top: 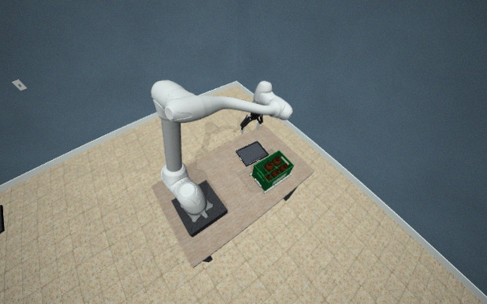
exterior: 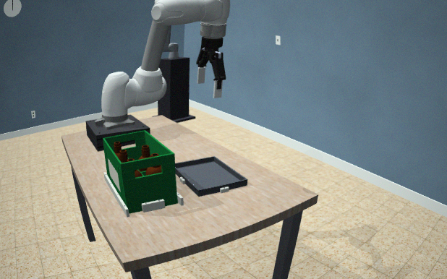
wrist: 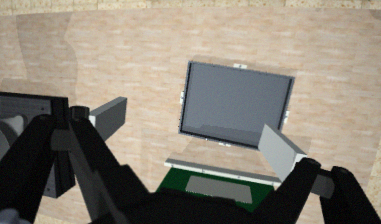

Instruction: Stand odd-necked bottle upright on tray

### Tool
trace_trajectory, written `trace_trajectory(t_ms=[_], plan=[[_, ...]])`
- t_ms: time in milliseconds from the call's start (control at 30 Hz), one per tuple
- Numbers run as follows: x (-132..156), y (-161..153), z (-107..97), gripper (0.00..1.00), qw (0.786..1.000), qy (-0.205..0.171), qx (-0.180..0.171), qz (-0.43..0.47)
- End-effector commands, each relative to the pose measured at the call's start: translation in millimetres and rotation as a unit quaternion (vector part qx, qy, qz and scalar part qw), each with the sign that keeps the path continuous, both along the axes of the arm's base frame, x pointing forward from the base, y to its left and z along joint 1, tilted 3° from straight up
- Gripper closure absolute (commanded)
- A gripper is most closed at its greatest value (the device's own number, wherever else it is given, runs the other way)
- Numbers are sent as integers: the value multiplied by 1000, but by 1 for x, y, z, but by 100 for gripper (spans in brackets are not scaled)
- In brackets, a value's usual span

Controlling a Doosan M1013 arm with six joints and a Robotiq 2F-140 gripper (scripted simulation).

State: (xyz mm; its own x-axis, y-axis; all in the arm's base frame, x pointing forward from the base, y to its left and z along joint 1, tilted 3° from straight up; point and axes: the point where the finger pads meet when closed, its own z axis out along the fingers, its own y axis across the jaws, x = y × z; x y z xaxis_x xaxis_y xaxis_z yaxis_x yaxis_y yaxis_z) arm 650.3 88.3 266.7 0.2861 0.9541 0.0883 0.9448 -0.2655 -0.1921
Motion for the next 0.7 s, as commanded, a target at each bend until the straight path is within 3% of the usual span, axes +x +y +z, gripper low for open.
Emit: trace_trajectory(t_ms=[0,33,500,567,667], plan=[[4,-24,-9,0,1000,-2,-7,-25],[7,-45,-15,0,999,-6,-10,-46],[10,-161,-44,0,986,-25,-30,-160],[10,-161,-44,0,986,-25,-30,-160],[6,-197,-53,0,980,-30,-37,-195]])
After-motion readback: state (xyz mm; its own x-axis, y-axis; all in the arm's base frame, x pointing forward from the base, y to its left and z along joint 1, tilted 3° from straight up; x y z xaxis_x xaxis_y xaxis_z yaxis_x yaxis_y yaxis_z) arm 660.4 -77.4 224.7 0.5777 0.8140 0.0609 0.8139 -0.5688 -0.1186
